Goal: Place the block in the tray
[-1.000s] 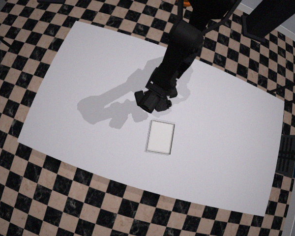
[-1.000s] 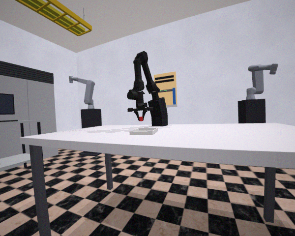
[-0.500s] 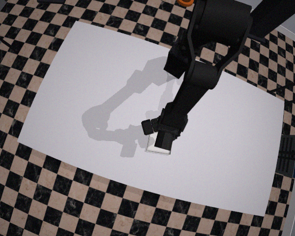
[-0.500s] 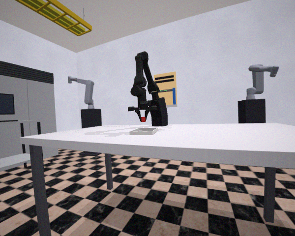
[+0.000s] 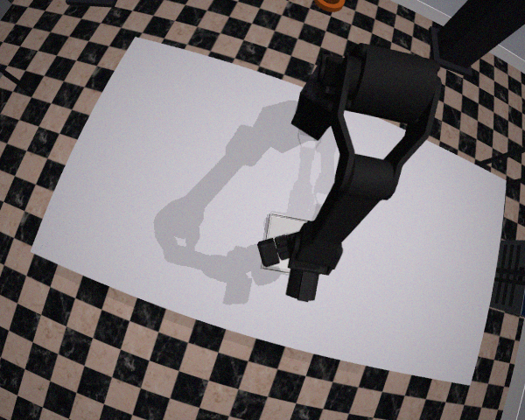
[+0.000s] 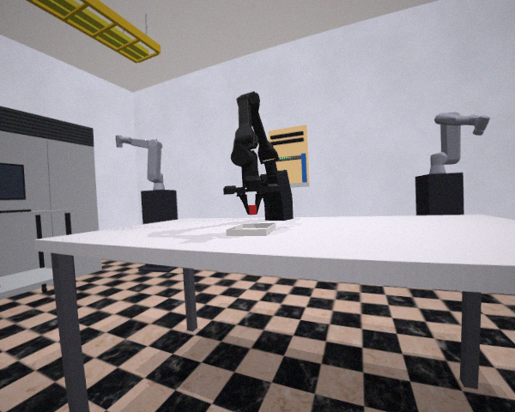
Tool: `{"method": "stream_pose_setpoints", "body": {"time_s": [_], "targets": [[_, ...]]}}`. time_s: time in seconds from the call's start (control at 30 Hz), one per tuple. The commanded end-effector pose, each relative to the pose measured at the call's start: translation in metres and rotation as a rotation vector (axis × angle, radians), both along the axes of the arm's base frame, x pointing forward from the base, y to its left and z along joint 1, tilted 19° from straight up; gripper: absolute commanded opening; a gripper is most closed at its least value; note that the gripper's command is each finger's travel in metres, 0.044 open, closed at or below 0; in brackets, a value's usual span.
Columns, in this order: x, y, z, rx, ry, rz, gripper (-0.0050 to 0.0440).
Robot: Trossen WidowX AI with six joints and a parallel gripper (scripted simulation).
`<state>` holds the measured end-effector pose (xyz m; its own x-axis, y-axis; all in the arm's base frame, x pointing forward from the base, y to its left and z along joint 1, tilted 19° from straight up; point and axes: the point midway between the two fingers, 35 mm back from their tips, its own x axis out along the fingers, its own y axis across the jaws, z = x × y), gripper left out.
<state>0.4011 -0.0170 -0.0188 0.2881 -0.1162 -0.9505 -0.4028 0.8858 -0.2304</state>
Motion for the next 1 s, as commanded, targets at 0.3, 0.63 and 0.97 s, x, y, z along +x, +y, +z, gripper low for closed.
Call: {"method": "stream_pose_setpoints", "body": {"time_s": [0.3, 0.63, 0.97], "targets": [[0.0059, 0.0, 0.0054, -0.005, -0.014, -0.005, 0.0], [0.0059, 0.0, 0.0054, -0.005, -0.014, -0.005, 0.0], [0.008, -0.0006, 0.0005, -0.005, -0.014, -0.005, 0.0]]}}
